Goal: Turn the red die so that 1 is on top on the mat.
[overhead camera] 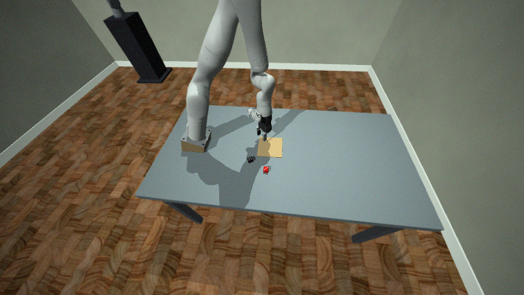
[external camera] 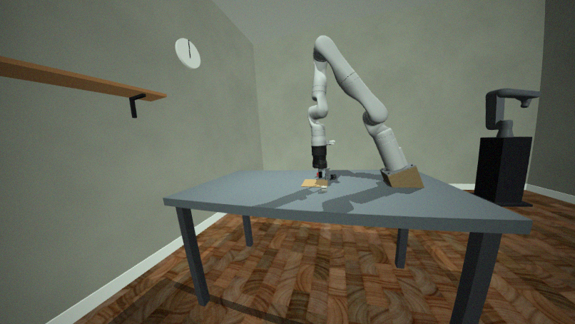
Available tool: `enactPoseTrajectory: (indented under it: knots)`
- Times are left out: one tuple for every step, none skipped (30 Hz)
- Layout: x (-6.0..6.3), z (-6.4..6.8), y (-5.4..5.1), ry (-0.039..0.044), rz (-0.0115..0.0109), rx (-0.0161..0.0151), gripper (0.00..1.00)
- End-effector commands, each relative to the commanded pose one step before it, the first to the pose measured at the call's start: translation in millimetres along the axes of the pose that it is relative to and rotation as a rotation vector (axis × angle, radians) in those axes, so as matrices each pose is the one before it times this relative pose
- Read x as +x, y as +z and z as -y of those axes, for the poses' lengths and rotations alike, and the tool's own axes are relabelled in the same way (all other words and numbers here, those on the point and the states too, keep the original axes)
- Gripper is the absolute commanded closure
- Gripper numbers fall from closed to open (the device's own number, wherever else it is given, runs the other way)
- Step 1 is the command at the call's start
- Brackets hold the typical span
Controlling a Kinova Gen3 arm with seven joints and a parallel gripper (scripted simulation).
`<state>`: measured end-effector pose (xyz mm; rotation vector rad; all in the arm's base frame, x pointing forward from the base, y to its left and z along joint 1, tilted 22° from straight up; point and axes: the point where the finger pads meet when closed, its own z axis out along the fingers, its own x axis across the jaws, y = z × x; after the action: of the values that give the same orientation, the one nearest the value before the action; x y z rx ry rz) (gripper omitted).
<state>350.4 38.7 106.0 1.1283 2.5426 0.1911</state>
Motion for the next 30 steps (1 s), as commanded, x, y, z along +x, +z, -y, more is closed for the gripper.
enactPoseTrajectory:
  knots:
    - [10.91,-13.89,0.37,-0.01812,-0.00273,-0.00222,0.00]
    - [2.01,-2.92,-0.01,-0.00001,0.00002,-0.00001,0.00]
    - [2.01,-2.93,0.01,0.00001,-0.00002,0.00001,0.00]
    - [1.99,-2.90,0.00,0.00000,0.00000,0.00000,0.00]
    - [0.00,0.00,0.00,0.00000,0.00000,0.00000,0.00]
    - [0.00,0.00,0.00,0.00000,0.00000,0.00000,0.00]
    - [1.98,-2.87,0.00,-0.00001,0.00001,0.00000,0.00]
    - [1.96,-2.85,0.00,0.00000,0.00000,0.00000,0.00]
    - [1.94,-2.83,0.00,0.00000,-0.00001,0.00000,0.00]
    - [1.91,-2.78,0.00,0.00000,0.00001,0.00000,0.00]
    - [1.88,-2.74,0.00,0.00000,0.00001,0.00000,0.00]
    - [1.85,-2.70,0.00,0.00001,-0.00001,0.00000,0.00]
    - [1.81,-2.63,0.00,0.00000,0.00001,0.00000,0.00]
    - [1.77,-2.57,0.00,0.00000,0.00000,0.00000,0.00]
    - [1.73,-2.52,0.00,0.00000,-0.00001,0.00000,0.00]
    - [1.68,-2.43,-0.01,-0.00001,0.00001,0.00000,0.00]
    - [1.63,-2.37,0.00,0.00001,-0.00001,0.00000,0.00]
    - [1.57,-2.29,0.00,0.00000,0.00001,0.00000,0.00]
    - [1.52,-2.21,0.00,0.00000,0.00000,0.00000,0.00]
    - [1.46,-2.12,0.00,0.00000,0.00000,0.00000,0.00]
    - [1.40,-2.03,0.00,0.00000,0.00000,0.00000,0.00]
    - [0.00,0.00,0.00,0.00000,0.00000,0.00000,0.00]
    - [0.00,0.00,0.00,0.00000,0.00000,0.00000,0.00]
    - [1.33,-1.94,0.00,0.00000,0.00000,0.00000,0.00]
    - [1.27,-1.85,0.00,0.00000,0.00000,0.00000,0.00]
    - [1.20,-1.75,0.00,0.00000,0.00001,0.00000,0.00]
    - [1.13,-1.66,0.00,0.00001,-0.00001,0.00000,0.00]
    - [1.07,-1.54,0.00,-0.00001,0.00001,0.00000,0.00]
    - [1.00,-1.46,0.00,0.00001,-0.00001,0.00000,0.00]
    - [0.93,-1.35,0.00,0.00000,0.00000,0.00000,0.00]
